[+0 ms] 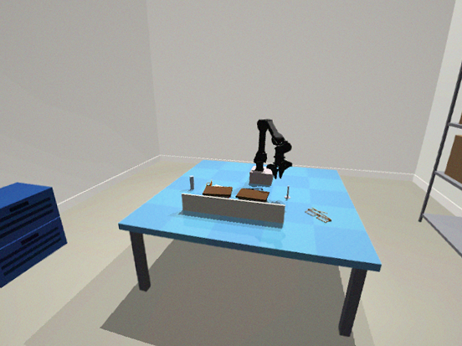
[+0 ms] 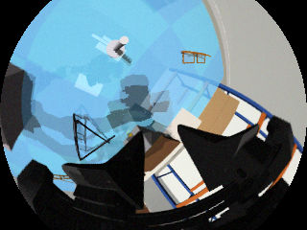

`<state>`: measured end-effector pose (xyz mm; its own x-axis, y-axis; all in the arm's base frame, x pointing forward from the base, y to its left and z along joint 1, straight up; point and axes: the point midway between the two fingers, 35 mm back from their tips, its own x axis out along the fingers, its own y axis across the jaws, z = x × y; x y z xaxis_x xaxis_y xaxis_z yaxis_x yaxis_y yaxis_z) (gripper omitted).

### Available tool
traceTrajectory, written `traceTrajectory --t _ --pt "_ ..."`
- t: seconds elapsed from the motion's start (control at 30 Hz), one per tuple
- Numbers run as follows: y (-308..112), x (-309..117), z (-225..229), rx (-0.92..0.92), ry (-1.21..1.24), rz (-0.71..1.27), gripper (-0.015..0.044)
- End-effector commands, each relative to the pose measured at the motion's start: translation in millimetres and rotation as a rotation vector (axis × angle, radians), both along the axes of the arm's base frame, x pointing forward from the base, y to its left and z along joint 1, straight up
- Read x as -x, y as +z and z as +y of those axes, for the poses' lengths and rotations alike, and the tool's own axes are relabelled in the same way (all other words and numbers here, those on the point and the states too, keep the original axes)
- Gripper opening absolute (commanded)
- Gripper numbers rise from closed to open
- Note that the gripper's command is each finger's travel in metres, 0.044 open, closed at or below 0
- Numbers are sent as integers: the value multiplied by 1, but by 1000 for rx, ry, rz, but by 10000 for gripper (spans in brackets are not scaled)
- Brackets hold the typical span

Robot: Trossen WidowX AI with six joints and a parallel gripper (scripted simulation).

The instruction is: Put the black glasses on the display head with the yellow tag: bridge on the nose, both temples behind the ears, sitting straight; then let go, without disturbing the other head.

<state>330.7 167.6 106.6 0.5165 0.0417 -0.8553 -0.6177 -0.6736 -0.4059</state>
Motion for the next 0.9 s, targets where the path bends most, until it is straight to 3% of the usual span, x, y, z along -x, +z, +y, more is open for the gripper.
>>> traceTrajectory --t 0.0,0.23,0.5,0.6,0.87 --pt "-37 8 -61 -17 -189 206 200" --pt "-77 49 -135 -108 -501 507 200" --pt "-78 51 -136 -111 -509 515 200" --pt "-78 51 -136 -111 -509 515 121" --pt "-78 51 -136 -111 -509 515 120"
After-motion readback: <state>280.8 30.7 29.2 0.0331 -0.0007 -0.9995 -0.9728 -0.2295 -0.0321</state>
